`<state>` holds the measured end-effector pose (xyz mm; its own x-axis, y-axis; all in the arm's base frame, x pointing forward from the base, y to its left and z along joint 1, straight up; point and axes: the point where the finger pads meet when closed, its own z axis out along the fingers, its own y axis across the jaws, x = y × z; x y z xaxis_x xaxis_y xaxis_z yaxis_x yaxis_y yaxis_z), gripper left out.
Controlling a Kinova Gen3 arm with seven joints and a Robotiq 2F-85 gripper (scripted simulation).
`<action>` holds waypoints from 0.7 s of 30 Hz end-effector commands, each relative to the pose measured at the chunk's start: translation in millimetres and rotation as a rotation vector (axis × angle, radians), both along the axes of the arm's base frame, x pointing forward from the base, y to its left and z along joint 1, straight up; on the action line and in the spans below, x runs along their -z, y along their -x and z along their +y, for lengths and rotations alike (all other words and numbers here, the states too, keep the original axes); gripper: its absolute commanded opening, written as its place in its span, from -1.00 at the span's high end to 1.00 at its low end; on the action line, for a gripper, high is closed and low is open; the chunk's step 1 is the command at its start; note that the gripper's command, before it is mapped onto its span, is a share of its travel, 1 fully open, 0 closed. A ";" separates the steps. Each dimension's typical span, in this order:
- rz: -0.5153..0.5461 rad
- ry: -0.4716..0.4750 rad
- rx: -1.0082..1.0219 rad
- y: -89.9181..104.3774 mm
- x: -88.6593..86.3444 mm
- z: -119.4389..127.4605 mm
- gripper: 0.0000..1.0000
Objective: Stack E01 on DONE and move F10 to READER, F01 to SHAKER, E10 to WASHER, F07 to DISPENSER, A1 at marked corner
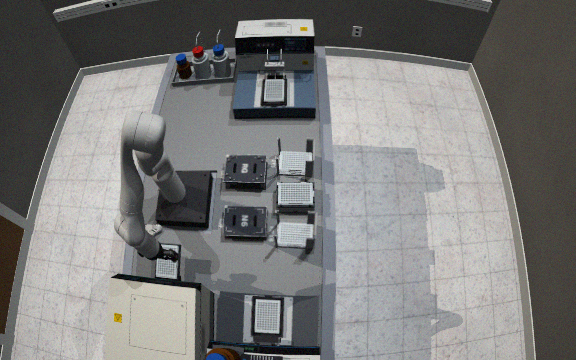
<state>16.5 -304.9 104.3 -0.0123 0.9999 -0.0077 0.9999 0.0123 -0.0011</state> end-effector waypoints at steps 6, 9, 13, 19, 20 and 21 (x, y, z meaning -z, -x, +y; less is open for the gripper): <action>0.001 0.001 0.001 -0.9 0.3 0.1 -1.00; 0.001 0.001 0.001 -1.0 0.3 0.1 -1.00; 0.001 0.001 0.001 -1.2 0.3 0.1 -1.00; 0.001 0.001 0.001 -1.3 0.3 0.1 -1.00; 0.001 0.001 0.001 -1.4 0.3 0.1 -1.00; 0.001 0.001 0.001 -1.4 0.3 0.1 -1.00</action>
<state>17.4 -304.8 104.3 -0.0144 0.9999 -0.0076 0.9999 0.0144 -0.0012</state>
